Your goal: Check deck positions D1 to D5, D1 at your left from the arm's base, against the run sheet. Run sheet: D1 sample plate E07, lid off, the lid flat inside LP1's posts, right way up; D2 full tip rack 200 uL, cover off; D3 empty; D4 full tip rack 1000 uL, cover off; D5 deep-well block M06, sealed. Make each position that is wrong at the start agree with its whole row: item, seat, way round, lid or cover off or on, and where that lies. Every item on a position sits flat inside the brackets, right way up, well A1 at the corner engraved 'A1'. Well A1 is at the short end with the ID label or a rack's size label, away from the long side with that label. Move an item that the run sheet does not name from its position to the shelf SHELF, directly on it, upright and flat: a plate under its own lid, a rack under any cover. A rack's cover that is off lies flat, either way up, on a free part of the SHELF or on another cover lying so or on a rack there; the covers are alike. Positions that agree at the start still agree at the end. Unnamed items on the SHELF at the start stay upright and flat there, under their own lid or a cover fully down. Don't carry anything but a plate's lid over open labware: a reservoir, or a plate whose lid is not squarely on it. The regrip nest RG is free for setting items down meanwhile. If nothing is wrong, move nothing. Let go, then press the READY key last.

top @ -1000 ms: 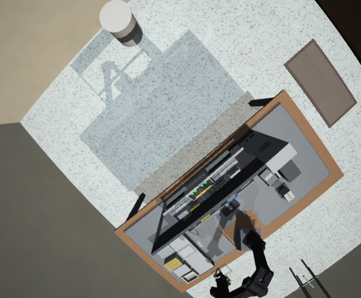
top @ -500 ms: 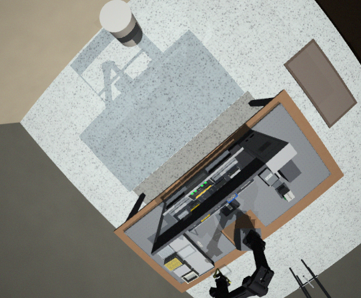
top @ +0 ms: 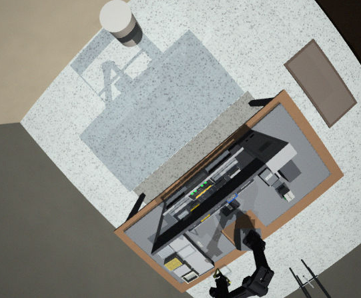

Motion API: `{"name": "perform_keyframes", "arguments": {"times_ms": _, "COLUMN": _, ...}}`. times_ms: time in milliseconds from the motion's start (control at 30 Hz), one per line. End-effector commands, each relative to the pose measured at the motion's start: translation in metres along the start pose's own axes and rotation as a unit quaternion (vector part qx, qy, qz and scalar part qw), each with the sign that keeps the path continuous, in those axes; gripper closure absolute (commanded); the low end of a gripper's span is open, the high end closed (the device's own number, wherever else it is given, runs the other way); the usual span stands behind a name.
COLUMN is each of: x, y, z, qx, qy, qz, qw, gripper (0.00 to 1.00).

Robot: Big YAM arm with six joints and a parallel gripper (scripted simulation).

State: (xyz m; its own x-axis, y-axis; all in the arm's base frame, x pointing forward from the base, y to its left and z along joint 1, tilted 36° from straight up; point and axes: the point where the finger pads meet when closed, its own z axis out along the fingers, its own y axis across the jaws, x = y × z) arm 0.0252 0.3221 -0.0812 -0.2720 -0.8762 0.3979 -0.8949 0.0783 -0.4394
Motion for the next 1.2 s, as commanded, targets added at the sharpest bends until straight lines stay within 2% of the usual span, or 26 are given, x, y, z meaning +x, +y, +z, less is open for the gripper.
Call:
{"name": "perform_keyframes", "arguments": {"times_ms": 0, "x": -0.029, "y": 0.006, "z": -0.028, "qx": -0.013, "qy": -0.04, "qz": 0.012, "qw": 0.999, "gripper": 1.0}}
{"name": "perform_keyframes", "arguments": {"times_ms": 533, "x": -0.029, "y": 0.006, "z": -0.028, "qx": -0.013, "qy": -0.04, "qz": 0.012, "qw": 0.999, "gripper": 1.0}}
{"name": "perform_keyframes", "arguments": {"times_ms": 567, "x": -0.033, "y": 0.001, "z": -0.019, "qx": -0.011, "qy": -0.026, "qz": 0.01, "qw": 1.0, "gripper": 1.0}}
{"name": "perform_keyframes", "arguments": {"times_ms": 633, "x": -0.041, "y": -0.001, "z": -0.019, "qx": -0.009, "qy": -0.022, "qz": 0.007, "qw": 1.0, "gripper": 1.0}}
{"name": "perform_keyframes", "arguments": {"times_ms": 733, "x": -0.056, "y": -0.001, "z": -0.019, "qx": -0.009, "qy": -0.022, "qz": 0.007, "qw": 1.0, "gripper": 1.0}}
{"name": "perform_keyframes", "arguments": {"times_ms": 800, "x": -0.056, "y": -0.001, "z": -0.019, "qx": -0.009, "qy": -0.022, "qz": 0.007, "qw": 1.0, "gripper": 1.0}}
{"name": "perform_keyframes", "arguments": {"times_ms": 1167, "x": -0.111, "y": -0.001, "z": -0.019, "qx": -0.008, "qy": -0.022, "qz": 0.008, "qw": 1.0, "gripper": 1.0}}
